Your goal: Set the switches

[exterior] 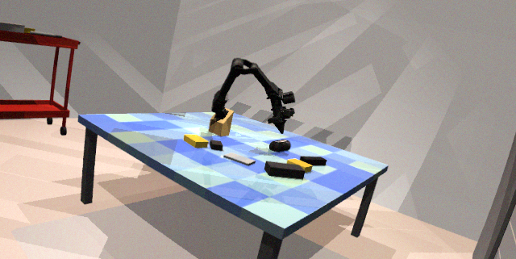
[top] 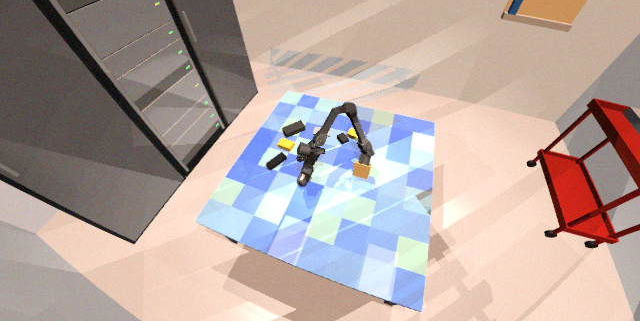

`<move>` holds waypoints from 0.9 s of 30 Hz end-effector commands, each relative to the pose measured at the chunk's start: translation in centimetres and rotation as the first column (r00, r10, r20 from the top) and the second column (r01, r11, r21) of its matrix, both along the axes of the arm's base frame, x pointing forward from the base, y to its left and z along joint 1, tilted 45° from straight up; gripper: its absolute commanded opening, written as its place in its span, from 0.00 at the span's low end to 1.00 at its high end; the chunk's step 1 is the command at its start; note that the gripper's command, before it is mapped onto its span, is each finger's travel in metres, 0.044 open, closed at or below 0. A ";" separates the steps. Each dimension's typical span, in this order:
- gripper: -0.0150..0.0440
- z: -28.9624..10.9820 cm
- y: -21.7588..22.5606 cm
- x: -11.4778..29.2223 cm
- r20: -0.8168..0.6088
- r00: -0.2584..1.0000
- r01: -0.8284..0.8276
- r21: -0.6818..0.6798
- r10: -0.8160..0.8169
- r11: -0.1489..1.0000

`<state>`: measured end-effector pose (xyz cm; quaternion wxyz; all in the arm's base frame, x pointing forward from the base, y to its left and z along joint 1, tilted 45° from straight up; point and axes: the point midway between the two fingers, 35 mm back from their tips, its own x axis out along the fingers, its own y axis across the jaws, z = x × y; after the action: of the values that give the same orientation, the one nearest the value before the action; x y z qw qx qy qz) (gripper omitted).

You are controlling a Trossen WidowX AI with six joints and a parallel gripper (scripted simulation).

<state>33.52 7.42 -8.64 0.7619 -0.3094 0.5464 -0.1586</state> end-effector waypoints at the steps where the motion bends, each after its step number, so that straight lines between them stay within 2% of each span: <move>1: 0.25 0.0 -0.1 -0.1 -0.003 1.000 -0.004 -0.005 0.004 1.000; 2: 0.25 0.0 -0.1 -0.1 -0.003 1.000 -0.004 -0.005 0.004 1.000; 5: 0.39 -0.2 0.0 0.0 0.011 0.999 0.033 0.010 -0.033 0.999; 9: 0.57 -1.3 0.8 0.4 0.083 0.962 0.250 0.100 -0.259 0.963; 13: 0.74 -2.2 1.5 0.7 0.153 0.858 0.461 0.189 -0.490 0.867; 19: 1.00 -3.2 2.5 1.5 0.266 0.580 0.695 0.332 -0.770 0.638; 23: 1.00 -3.7 3.1 1.8 0.325 0.334 0.779 0.434 -0.885 0.453; 27: 1.00 -4.2 3.6 2.0 0.368 0.062 0.799 0.539 -0.928 0.267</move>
<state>34.75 9.51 -11.26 0.7558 0.0191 0.4916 -0.4321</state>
